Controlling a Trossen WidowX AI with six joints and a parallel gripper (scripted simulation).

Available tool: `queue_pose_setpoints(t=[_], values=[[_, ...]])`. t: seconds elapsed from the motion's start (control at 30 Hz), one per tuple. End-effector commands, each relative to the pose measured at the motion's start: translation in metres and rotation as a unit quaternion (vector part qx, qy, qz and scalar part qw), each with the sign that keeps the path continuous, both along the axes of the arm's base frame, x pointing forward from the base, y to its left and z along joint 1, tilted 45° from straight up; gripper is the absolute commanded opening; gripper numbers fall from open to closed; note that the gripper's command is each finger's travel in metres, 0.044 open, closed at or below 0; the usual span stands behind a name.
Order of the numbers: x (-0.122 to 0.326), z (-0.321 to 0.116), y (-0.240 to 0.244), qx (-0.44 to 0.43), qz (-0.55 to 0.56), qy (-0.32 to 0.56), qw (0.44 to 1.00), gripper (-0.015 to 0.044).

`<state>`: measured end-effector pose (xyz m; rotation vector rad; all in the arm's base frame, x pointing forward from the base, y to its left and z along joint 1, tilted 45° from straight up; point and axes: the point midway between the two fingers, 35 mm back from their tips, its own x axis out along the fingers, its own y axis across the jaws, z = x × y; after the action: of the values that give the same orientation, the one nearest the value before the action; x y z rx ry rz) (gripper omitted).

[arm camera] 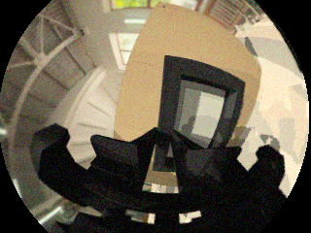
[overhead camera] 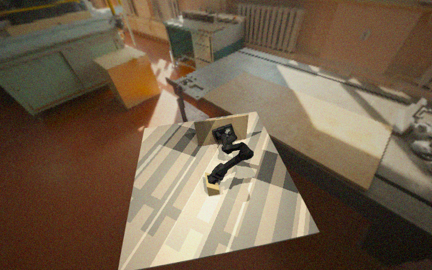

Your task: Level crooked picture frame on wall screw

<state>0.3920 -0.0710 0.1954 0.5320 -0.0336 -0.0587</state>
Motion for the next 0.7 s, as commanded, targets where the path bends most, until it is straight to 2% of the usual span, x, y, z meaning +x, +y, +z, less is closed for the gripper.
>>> queue_pose_setpoints(t=[0.0, 0.67], values=[[0.0000, 0.0001, -0.0005, 0.014, 0.000, -0.001, 1.000, 0.0000], [0.0000, 0.0006, -0.0003, 0.067, 0.001, -0.004, 0.998, 0.0000]])
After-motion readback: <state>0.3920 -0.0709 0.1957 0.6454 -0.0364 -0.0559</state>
